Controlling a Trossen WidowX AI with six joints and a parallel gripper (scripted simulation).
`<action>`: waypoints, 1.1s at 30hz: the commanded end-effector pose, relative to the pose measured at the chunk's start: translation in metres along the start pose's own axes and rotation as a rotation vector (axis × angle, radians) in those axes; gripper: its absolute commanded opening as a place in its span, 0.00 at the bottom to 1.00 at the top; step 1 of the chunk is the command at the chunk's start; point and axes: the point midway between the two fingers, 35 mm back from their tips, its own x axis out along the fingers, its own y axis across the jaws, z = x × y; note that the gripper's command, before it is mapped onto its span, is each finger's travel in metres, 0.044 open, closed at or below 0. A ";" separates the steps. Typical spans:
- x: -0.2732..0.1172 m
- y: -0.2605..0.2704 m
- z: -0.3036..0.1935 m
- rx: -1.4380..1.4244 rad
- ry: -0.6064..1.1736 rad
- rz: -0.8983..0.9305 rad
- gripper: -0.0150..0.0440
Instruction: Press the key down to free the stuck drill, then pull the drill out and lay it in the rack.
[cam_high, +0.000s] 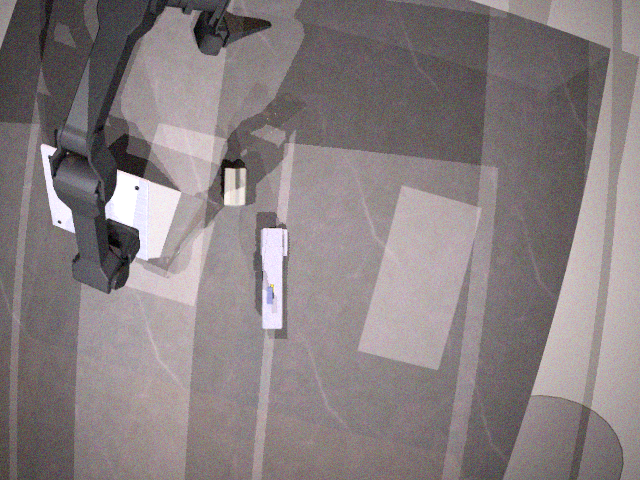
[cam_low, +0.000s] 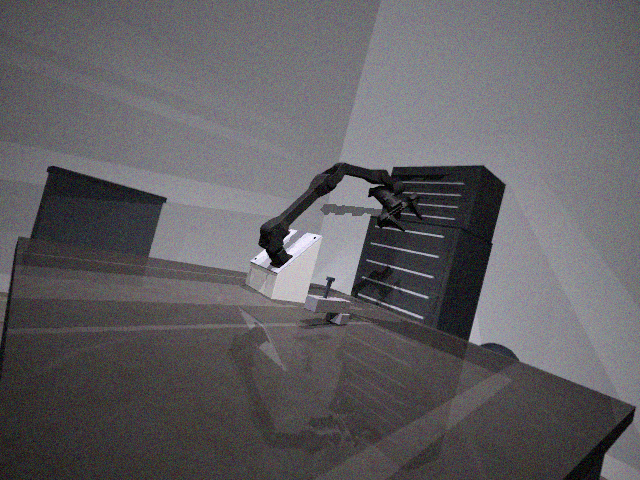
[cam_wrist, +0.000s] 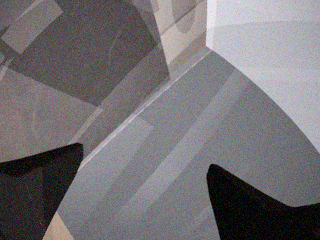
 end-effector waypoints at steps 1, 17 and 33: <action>0.000 0.000 0.000 0.000 0.000 0.000 0.89; 0.062 0.048 -0.103 0.467 0.013 0.241 0.25; 0.119 0.279 -0.263 1.543 0.364 0.806 0.25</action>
